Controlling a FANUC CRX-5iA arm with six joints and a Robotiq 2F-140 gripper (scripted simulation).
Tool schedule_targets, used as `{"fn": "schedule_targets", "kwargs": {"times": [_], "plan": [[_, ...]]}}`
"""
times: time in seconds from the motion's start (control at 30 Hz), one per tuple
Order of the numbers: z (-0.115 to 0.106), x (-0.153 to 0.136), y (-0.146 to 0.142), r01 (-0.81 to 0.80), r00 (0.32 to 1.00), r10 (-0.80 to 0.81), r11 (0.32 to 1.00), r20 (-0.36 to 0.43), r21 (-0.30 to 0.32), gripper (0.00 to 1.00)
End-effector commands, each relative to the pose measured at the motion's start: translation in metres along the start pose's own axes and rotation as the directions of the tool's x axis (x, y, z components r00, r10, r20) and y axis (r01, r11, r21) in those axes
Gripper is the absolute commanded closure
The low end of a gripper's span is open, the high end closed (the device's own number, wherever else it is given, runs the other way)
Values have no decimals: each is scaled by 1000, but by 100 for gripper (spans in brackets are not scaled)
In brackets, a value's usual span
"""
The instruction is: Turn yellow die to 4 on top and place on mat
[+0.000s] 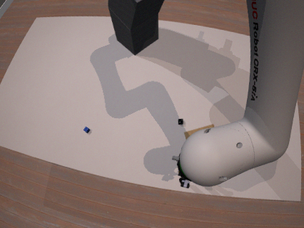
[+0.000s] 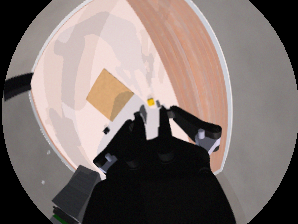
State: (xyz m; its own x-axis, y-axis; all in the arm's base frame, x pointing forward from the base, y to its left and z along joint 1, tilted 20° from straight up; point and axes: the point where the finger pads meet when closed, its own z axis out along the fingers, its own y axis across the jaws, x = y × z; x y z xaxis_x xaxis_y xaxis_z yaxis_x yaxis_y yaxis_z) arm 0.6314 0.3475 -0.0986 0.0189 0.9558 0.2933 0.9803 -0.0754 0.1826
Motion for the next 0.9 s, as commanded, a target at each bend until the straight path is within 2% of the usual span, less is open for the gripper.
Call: {"fn": "schedule_targets", "kwargs": {"times": [0.0, 0.87], "plan": [[5, 0, 0, 0, 1000, 0, 1000, 0, 0, 71], [36, 1, 0, 0, 1000, 0, 1000, 0, 0, 71]]}}
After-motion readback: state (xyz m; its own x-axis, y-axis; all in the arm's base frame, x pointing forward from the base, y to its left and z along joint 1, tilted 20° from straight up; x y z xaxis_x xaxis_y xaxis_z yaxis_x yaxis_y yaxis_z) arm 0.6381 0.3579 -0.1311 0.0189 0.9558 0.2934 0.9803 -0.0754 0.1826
